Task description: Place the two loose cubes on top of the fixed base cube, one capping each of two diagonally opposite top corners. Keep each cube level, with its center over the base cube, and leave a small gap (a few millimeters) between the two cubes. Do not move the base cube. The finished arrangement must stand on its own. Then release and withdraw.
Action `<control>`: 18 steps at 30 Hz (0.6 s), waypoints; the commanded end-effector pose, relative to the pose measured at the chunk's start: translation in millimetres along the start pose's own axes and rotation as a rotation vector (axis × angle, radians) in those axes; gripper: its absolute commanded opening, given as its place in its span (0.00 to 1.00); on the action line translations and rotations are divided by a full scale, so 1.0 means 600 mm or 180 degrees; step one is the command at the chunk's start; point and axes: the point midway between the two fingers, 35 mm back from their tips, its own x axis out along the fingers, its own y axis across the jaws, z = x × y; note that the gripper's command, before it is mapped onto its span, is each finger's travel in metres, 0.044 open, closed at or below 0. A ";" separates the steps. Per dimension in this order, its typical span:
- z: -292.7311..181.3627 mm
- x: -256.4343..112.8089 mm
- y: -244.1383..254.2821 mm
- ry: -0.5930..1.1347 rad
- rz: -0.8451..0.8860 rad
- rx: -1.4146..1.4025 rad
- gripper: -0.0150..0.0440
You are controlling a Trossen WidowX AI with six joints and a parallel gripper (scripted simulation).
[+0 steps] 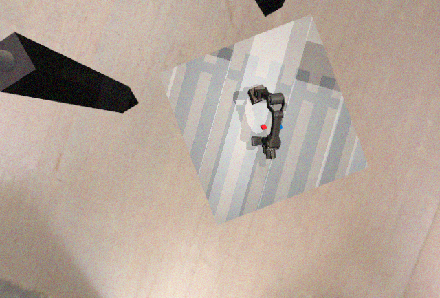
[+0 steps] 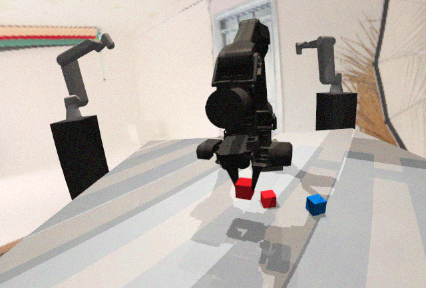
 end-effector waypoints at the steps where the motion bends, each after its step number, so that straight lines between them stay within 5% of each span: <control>1: -0.001 -0.022 -0.001 -0.0011 -0.0014 0.0009 0.43; 18: -0.022 -0.031 0.052 -0.0021 -0.0010 0.0079 0.43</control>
